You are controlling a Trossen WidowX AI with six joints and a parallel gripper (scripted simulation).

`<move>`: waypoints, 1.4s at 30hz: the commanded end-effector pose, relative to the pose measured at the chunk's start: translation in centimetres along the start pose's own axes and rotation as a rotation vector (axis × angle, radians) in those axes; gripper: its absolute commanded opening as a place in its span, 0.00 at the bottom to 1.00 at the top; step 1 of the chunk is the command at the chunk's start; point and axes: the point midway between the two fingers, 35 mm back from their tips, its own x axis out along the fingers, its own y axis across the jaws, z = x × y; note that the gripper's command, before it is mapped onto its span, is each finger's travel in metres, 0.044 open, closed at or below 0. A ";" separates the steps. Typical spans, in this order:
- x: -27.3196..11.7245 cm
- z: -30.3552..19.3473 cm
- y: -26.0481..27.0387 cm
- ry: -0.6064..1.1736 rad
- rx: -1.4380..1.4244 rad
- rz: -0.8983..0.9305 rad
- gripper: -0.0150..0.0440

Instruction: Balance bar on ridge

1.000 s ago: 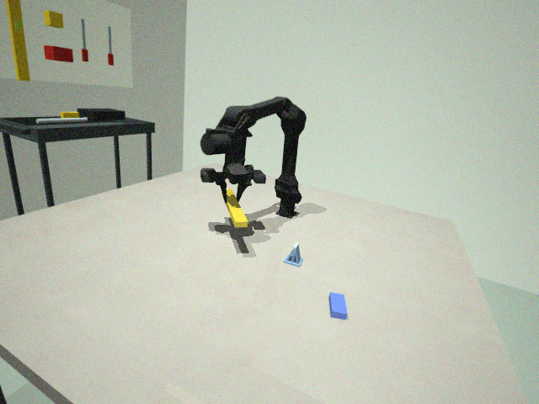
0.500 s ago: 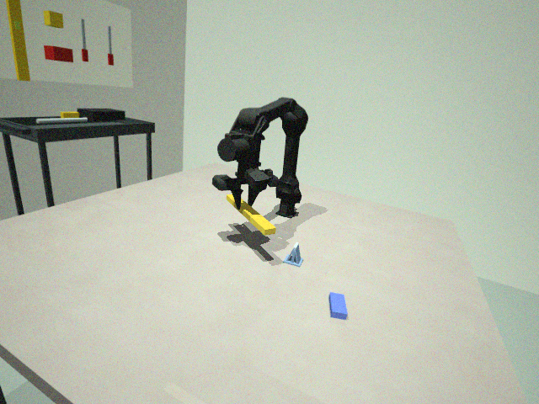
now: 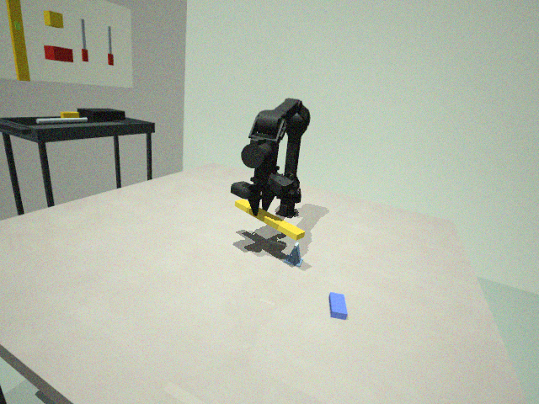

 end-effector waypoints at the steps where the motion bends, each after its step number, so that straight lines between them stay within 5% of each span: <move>1: -0.2 1.8 0.3 -0.005 -0.082 -0.005 0.25; 22: -0.3 8.9 2.7 -0.012 -0.425 -0.004 0.25; 42: 2.1 9.2 2.5 -0.012 -0.428 -0.005 0.25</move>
